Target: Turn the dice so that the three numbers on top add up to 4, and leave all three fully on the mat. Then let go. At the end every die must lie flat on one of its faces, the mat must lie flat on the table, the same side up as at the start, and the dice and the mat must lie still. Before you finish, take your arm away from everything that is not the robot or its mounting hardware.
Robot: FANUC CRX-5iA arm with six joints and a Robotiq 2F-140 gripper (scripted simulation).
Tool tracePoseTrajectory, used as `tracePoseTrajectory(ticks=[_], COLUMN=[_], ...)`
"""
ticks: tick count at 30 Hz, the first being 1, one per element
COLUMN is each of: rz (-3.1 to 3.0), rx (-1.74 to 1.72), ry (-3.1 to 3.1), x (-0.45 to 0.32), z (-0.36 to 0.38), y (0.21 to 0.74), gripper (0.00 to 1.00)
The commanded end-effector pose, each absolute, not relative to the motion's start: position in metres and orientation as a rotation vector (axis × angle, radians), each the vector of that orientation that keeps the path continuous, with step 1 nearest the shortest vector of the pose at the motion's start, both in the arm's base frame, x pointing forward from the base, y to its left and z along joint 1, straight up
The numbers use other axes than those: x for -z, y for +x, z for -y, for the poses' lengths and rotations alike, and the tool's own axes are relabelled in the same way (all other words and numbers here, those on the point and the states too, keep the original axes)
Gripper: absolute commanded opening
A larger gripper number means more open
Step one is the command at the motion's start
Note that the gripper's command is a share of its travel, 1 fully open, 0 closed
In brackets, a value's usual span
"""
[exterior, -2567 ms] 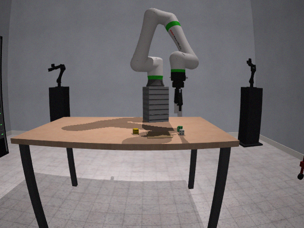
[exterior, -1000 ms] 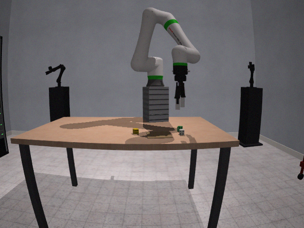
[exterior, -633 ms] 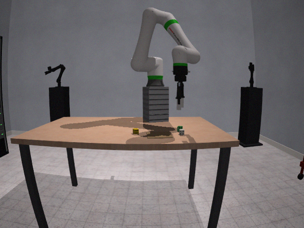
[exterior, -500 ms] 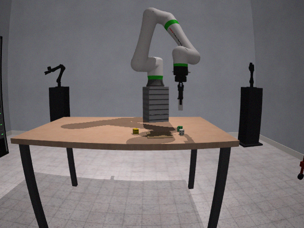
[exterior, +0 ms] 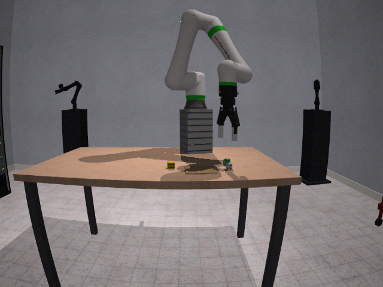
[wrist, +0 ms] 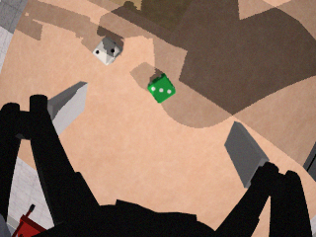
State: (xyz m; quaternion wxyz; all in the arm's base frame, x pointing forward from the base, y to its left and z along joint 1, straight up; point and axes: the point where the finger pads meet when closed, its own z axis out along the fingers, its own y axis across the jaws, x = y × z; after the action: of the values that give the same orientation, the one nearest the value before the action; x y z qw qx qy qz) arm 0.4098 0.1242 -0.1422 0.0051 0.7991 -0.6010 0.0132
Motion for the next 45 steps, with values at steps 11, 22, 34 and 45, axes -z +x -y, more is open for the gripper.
tracePoseTrajectory(ticks=[11, 22, 34, 45], rz=[1.252, 0.754, 0.652, 0.652], rx=[-0.009, -0.008, -0.007, -0.007], ry=[2.874, 3.042, 3.065, 3.065], x=[0.152, 0.159, 0.160, 0.160], z=[-0.125, -0.125, -0.125, -0.125], y=[0.410, 0.409, 0.409, 0.409], gripper=[1.00, 1.00, 0.28, 0.28])
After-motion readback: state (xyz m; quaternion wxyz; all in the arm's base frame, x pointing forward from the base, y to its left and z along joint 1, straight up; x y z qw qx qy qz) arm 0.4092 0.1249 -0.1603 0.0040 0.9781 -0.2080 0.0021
